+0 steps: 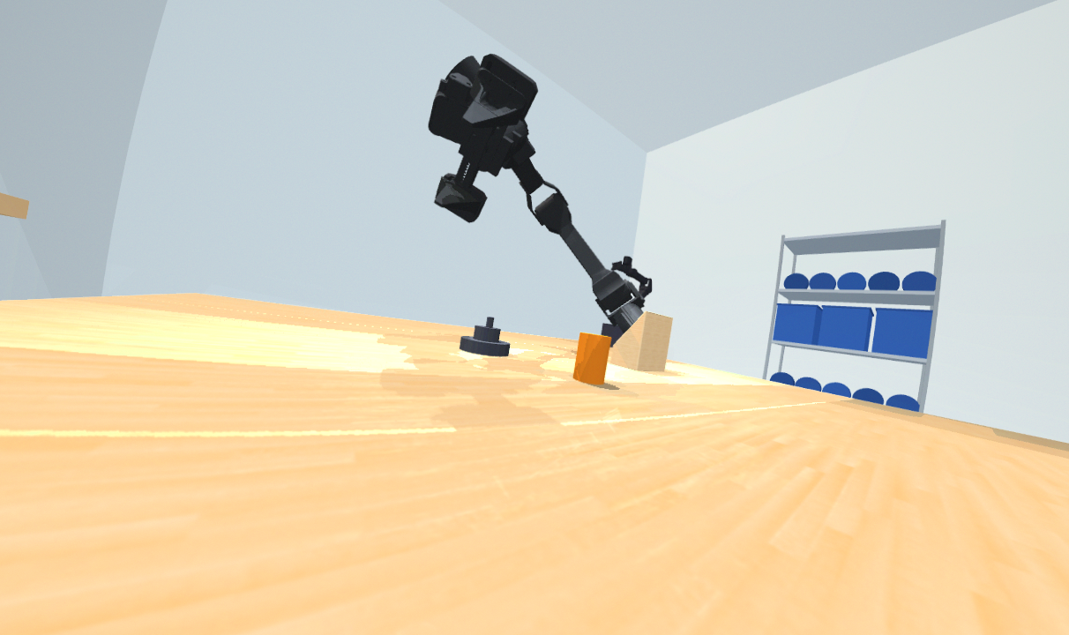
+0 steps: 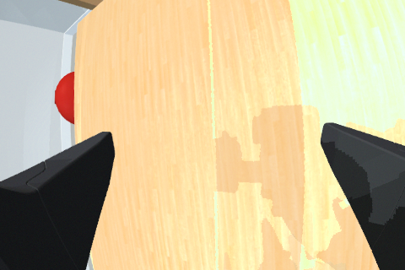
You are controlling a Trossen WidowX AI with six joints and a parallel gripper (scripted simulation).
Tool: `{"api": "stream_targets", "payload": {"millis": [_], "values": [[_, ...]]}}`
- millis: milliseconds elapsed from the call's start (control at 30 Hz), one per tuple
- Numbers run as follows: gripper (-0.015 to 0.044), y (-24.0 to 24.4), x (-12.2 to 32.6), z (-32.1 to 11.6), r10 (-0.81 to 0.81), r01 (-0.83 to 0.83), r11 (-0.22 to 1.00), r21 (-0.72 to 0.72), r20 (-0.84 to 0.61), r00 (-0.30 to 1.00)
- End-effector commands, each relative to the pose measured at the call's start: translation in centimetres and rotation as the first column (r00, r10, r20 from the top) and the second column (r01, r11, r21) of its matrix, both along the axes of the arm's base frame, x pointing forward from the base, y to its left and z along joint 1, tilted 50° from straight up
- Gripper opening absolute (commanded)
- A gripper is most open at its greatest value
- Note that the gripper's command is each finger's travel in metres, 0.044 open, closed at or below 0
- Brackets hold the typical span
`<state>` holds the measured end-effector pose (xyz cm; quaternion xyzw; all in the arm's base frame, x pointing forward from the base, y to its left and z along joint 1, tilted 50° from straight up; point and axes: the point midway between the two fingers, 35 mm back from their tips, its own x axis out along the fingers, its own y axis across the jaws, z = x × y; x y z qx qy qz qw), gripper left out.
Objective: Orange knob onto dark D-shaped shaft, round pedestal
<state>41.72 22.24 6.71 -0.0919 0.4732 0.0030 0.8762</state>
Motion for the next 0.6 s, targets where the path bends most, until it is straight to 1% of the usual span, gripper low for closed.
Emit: {"api": "stream_targets", "payload": {"millis": [0,100,200,333,400,467,567], "values": [[0.0440,0.0,-3.5,-3.4,-0.049,0.038,0.995,-0.092,-0.123,0.991],[0.0440,-0.5,-7.7,-6.4,-0.114,0.063,0.974,-0.219,-0.230,0.966],[0.0440,-1.5,-11.8,-8.3,-0.189,0.071,0.927,-0.368,-0.297,0.936],[0.0440,-3.3,-16.6,-9.5,-0.284,0.057,0.819,-0.571,-0.318,0.905],[0.0440,-4.2,-18.0,-9.4,-0.318,0.045,0.753,-0.657,-0.303,0.898],[0.0440,-4.6,-18.5,-9.3,-0.329,0.040,0.725,-0.688,-0.295,0.897],[0.0440,-4.6,-18.5,-9.3,-0.329,0.040,0.725,-0.688,-0.295,0.897]]}}
